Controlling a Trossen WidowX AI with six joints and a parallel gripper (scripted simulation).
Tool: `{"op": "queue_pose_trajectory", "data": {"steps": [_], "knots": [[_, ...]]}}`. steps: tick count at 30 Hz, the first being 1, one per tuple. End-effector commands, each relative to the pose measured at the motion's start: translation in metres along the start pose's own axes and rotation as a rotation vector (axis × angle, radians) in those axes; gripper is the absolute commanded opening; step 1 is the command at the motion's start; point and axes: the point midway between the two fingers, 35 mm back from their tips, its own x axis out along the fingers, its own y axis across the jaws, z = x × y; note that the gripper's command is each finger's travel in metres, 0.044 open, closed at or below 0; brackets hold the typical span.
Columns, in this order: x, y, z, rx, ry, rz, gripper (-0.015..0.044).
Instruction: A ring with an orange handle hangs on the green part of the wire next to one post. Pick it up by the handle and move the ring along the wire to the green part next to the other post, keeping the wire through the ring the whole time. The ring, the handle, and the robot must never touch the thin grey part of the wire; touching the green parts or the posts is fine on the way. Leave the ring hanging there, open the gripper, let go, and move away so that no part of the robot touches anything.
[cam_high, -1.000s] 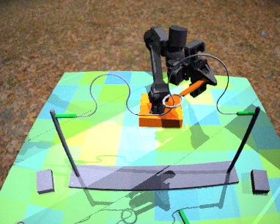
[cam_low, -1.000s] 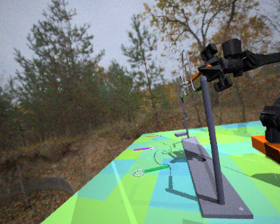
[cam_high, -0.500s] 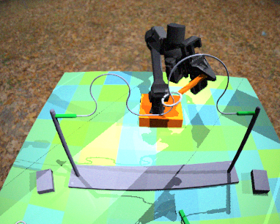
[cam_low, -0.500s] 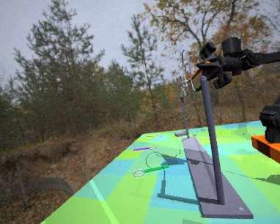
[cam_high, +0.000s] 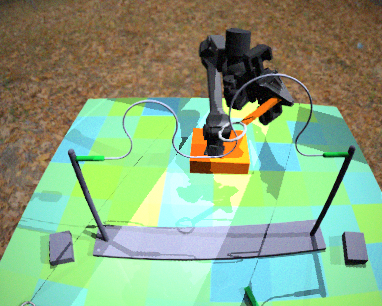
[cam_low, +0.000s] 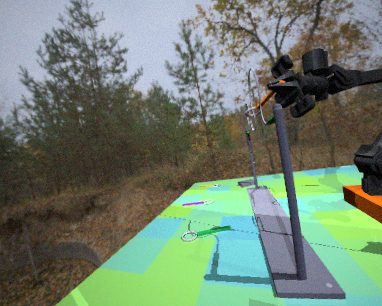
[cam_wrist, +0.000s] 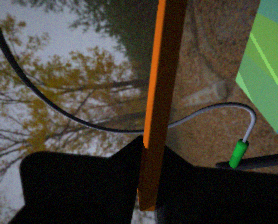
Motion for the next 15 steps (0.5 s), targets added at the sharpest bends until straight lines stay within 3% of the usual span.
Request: {"op": "queue_pose_trajectory", "data": {"steps": [1,15], "knots": [[-0.0008,0.006,-0.0024,-0.015,0.006,0.005,-0.015],[-0.0009,0.0066,-0.0022,-0.072,-0.001,-0.026,-0.015]]}}
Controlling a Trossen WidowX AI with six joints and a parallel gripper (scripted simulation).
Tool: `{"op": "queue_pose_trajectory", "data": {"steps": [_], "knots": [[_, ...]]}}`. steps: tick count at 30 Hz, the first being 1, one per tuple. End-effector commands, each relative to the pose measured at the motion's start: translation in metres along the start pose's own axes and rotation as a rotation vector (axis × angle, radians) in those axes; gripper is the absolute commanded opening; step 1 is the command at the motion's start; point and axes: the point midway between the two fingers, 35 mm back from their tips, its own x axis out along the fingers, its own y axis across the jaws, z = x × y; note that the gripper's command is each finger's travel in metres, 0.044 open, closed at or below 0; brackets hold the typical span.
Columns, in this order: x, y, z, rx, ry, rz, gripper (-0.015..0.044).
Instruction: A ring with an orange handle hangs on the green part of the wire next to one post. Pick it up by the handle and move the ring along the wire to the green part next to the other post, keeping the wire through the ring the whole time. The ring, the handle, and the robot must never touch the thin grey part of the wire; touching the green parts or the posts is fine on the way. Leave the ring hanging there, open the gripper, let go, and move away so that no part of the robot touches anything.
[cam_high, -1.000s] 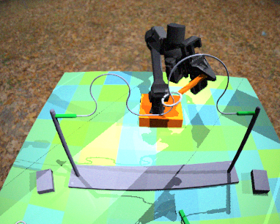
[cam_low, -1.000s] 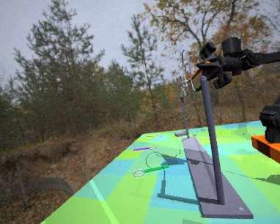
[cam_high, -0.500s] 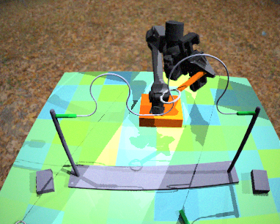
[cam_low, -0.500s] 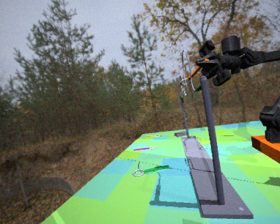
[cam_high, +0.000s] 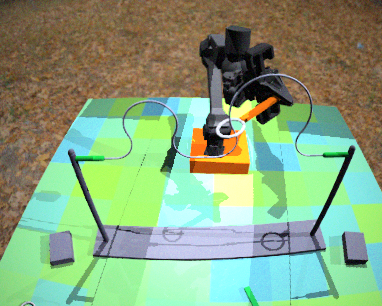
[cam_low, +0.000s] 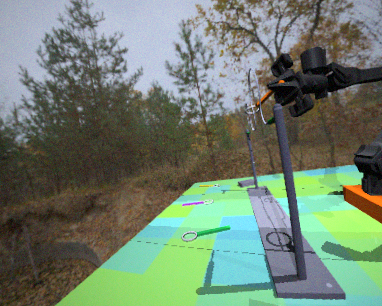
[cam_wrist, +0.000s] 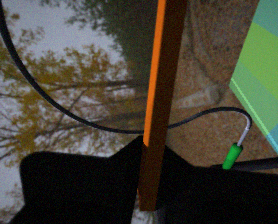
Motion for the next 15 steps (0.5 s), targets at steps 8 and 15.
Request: {"op": "queue_pose_trajectory", "data": {"steps": [8,15], "knots": [[-0.0006,0.0039,-0.0025,-0.06,0.001,-0.019,-0.015],[-0.0005,0.0027,-0.0024,-0.097,-0.004,-0.04,-0.015]]}}
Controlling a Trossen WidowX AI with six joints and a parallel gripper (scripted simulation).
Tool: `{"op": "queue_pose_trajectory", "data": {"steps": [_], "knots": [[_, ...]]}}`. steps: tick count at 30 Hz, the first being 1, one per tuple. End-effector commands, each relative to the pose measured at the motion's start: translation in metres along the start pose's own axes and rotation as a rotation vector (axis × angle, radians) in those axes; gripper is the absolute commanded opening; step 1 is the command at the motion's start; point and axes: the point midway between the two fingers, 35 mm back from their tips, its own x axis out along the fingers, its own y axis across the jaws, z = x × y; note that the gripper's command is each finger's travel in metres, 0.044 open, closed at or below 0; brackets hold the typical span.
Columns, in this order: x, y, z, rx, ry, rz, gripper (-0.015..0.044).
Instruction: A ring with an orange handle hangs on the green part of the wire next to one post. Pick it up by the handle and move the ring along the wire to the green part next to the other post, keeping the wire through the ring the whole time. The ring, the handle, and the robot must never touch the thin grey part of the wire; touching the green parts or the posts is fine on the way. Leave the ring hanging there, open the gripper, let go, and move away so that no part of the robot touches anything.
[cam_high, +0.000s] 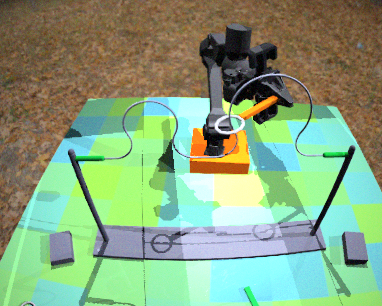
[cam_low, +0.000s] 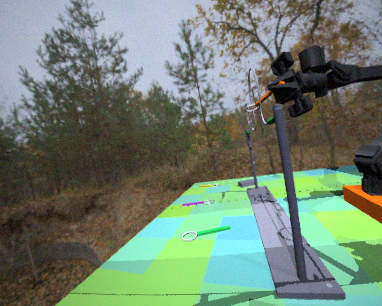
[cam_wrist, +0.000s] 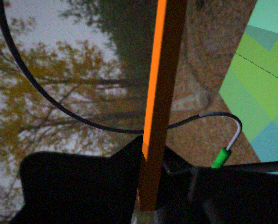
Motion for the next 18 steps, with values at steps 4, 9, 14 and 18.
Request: {"op": "queue_pose_trajectory", "data": {"steps": [4,9,14,18], "knots": [[-0.0007,0.0039,-0.0023,-0.042,0.002,-0.008,-0.015],[-0.0006,0.0031,-0.0022,-0.065,-0.001,-0.021,-0.015],[-0.0005,0.0023,-0.0022,-0.087,-0.004,-0.034,-0.015],[-0.0005,0.0017,-0.0021,-0.103,-0.005,-0.042,-0.015]]}}
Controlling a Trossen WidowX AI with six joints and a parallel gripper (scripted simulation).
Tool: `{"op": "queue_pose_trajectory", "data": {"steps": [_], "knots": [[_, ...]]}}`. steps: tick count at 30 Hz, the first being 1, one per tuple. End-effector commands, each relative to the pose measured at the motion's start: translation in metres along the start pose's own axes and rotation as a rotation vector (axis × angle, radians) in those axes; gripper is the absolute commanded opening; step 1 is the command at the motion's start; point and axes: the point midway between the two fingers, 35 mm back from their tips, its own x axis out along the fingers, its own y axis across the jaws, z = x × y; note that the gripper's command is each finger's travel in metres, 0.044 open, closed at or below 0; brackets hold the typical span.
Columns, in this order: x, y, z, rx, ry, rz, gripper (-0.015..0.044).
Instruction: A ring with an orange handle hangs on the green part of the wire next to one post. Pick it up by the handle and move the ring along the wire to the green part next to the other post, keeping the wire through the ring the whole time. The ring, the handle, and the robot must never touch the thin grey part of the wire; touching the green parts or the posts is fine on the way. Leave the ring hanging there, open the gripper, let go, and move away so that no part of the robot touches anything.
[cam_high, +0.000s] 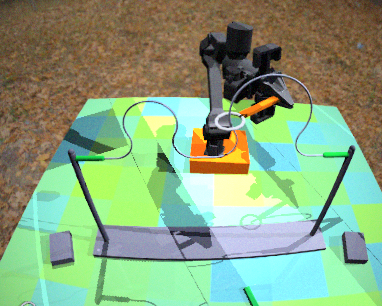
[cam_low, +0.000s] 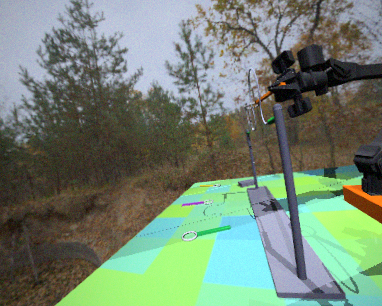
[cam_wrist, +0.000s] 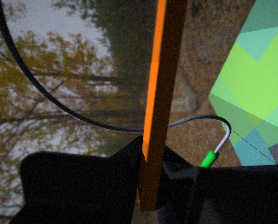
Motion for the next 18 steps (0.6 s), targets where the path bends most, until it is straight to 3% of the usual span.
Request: {"op": "queue_pose_trajectory", "data": {"steps": [1,18], "knots": [[-0.001,0.0048,-0.0007,-0.022,-0.003,0.004,-0.015],[-0.0007,0.0023,-0.0007,-0.088,-0.012,-0.033,-0.015]]}}
